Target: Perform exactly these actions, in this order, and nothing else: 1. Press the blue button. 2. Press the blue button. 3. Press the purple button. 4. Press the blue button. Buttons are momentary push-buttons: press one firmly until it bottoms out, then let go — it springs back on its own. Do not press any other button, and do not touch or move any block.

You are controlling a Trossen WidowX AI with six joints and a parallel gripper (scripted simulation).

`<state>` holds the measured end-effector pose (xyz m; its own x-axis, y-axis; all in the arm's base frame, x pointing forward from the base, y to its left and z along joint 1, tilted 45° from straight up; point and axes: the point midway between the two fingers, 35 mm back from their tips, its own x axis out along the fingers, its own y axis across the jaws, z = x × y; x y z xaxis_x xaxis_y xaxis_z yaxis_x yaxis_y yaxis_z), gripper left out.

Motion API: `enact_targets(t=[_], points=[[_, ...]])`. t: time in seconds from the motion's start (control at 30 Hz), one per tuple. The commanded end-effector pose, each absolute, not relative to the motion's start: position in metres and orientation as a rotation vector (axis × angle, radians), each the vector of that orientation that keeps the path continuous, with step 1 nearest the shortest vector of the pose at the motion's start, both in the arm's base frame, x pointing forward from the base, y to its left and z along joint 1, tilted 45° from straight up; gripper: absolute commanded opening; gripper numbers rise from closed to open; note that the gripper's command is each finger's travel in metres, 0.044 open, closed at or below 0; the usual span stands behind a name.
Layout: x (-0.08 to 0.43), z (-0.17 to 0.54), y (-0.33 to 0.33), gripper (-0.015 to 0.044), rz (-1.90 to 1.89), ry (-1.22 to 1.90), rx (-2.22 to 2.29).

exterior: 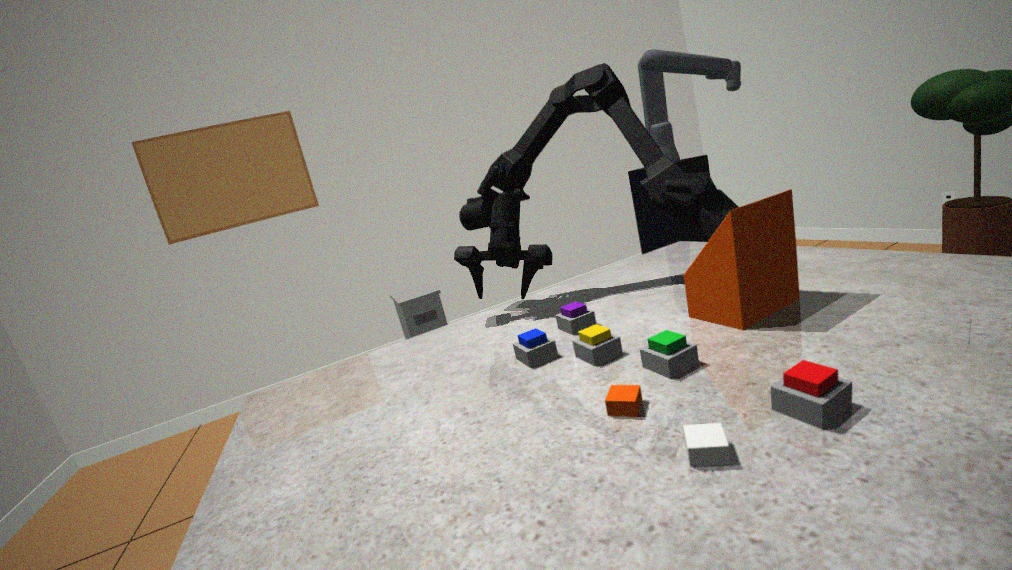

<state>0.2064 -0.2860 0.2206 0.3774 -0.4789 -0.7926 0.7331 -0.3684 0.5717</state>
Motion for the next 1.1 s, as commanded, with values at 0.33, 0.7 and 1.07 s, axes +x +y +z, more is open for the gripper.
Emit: enact_targets(t=[0.33, 0.7, 1.07], points=[[0.268, 0.138, -0.161, 0.0400, -1.032, 1.225, 0.287], [0.281, 0.127, -0.094, 0.0400, -0.703, 1.501, -0.537], [0.280, 0.099, -0.121, 0.0295, -0.702, 1.501, -0.536]])
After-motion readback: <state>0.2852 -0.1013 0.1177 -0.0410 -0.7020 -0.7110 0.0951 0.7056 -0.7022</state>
